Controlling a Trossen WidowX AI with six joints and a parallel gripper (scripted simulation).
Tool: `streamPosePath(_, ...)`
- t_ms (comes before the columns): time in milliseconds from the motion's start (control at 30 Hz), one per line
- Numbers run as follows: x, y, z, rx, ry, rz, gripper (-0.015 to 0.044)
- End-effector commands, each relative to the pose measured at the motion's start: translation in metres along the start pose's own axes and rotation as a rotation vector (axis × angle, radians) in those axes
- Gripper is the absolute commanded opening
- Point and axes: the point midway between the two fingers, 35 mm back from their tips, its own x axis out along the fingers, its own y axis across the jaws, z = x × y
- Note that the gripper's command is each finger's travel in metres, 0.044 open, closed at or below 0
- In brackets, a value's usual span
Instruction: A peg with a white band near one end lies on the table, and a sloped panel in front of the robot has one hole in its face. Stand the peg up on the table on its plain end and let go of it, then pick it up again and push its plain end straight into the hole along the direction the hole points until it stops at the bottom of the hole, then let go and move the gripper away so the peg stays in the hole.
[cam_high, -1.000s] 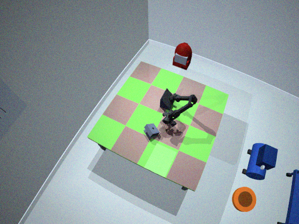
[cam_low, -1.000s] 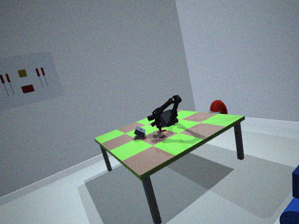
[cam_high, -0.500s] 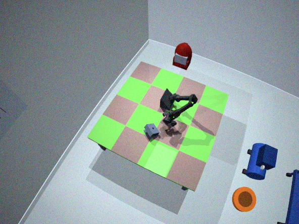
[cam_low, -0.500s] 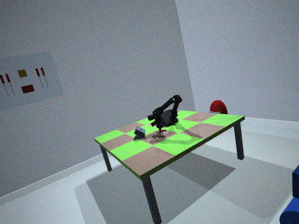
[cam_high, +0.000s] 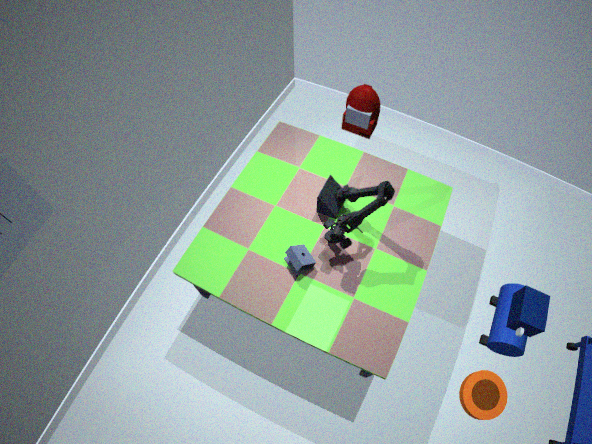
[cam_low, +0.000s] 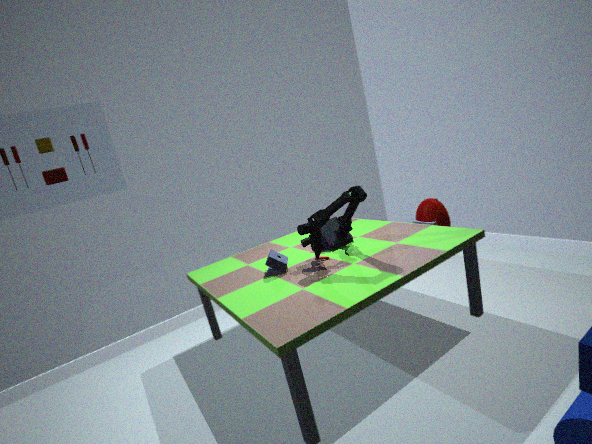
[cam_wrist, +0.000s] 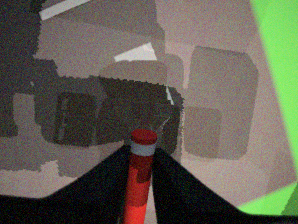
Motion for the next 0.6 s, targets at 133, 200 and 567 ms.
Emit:
streamPosePath(133, -0.0043, -0.0009, -0.0024, 0.002, -0.068, -0.004, 0.0049)
streamPosePath(200, -0.0054, -0.0009, -0.0031, 0.002, -0.086, -0.004, 0.0049)
streamPosePath(567, -0.0114, -0.0008, -0.0074, 0.003, -0.181, -0.004, 0.0049)
